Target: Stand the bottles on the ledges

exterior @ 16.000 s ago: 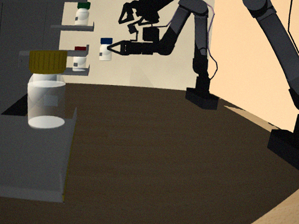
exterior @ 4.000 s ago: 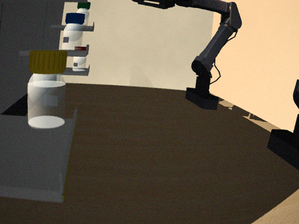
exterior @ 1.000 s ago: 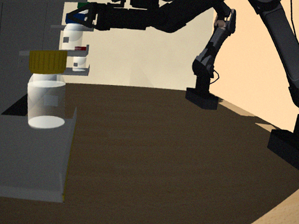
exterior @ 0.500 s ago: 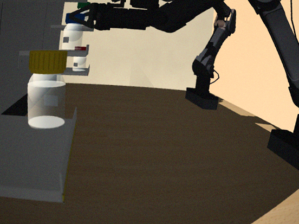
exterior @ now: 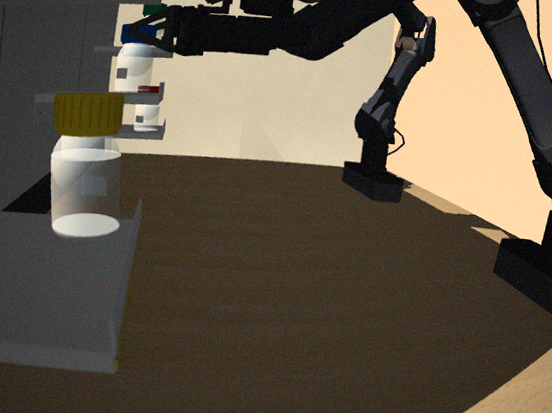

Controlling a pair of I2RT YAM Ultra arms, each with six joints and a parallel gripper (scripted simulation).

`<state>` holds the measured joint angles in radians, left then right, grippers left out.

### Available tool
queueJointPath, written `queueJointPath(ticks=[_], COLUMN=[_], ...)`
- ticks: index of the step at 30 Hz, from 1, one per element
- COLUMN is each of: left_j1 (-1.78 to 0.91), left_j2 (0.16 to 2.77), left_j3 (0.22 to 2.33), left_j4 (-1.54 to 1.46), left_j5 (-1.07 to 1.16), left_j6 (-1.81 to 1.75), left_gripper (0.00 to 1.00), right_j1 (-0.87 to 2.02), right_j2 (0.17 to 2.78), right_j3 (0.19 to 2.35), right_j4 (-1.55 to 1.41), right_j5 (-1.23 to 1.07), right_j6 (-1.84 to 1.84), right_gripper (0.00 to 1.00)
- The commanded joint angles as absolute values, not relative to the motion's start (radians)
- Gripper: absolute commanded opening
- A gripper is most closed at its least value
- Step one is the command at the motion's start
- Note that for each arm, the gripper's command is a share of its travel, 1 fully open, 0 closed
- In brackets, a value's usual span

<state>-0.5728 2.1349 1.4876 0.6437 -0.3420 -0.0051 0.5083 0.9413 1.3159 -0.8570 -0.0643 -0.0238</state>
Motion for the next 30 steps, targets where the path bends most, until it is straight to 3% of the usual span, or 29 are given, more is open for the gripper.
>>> queueJointPath(ticks=[1, 3, 18, 30], left_j1=[-0.572, -0.572, -0.572, -0.605], left_j2=[2.112, 2.102, 2.037, 1.981], left_j3=[1.513, 1.524, 1.75, 1.71], left_j4=[0.626, 0.606, 0.306, 0.354], left_j5=[-0.341, -0.341, -0.341, -0.324], left_j6=[0.0, 0.0, 0.001, 0.004], left_gripper=[0.28, 0.5, 0.5, 0.5], right_j1=[0.517, 0.517, 0.517, 0.517], right_j2=[0.929, 0.929, 0.929, 0.929], right_j3=[1.342, 1.342, 1.342, 1.342], right_j4=[-0.851, -0.851, -0.851, -0.851], right_j5=[-0.055, -0.055, -0.055, -0.055], right_j6=[-0.02, -0.02, -0.02, -0.02], right_gripper=[0.87, 0.87, 0.87, 0.87])
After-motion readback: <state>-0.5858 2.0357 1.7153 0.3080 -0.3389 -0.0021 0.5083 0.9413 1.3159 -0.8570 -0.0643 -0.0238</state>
